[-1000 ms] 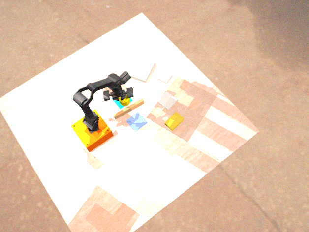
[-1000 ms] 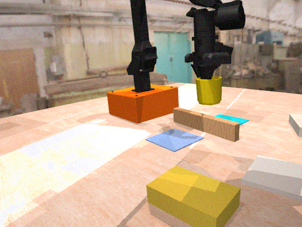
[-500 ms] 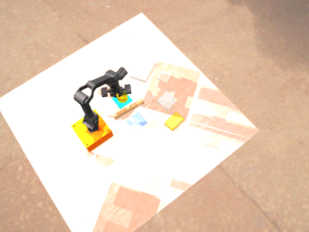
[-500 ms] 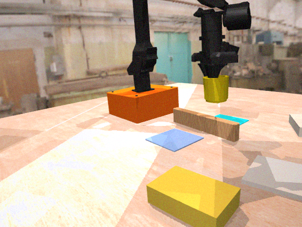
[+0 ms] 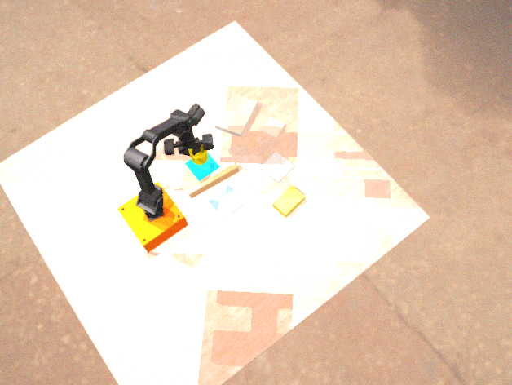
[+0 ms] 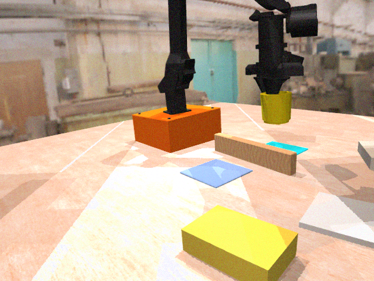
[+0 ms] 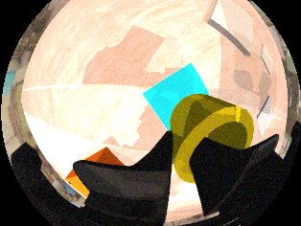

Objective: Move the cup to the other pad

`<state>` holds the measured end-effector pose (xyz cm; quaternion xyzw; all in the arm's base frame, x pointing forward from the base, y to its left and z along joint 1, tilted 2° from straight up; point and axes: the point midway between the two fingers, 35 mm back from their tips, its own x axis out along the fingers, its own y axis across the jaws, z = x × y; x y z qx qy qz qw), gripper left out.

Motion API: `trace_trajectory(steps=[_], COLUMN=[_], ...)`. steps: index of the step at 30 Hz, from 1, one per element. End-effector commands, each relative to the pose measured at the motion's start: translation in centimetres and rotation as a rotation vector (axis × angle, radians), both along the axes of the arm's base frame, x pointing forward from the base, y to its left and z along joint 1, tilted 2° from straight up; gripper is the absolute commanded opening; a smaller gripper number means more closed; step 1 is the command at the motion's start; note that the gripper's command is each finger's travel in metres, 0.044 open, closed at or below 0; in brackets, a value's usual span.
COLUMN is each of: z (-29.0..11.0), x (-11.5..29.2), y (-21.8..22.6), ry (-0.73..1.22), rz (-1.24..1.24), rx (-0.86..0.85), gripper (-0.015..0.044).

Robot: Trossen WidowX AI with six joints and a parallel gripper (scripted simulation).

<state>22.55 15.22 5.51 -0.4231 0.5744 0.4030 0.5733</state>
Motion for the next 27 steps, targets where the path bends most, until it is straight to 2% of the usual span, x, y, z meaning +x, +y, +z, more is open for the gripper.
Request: trace_trajectory(steps=[1, 27], z=[0.1, -4.3], x=[0.1, 0.2], y=[0.5, 0.6], ry=[-0.001, -0.001], rz=[-0.004, -0.004], rx=[0.004, 0.004], gripper=[0.0000, 0.0000])
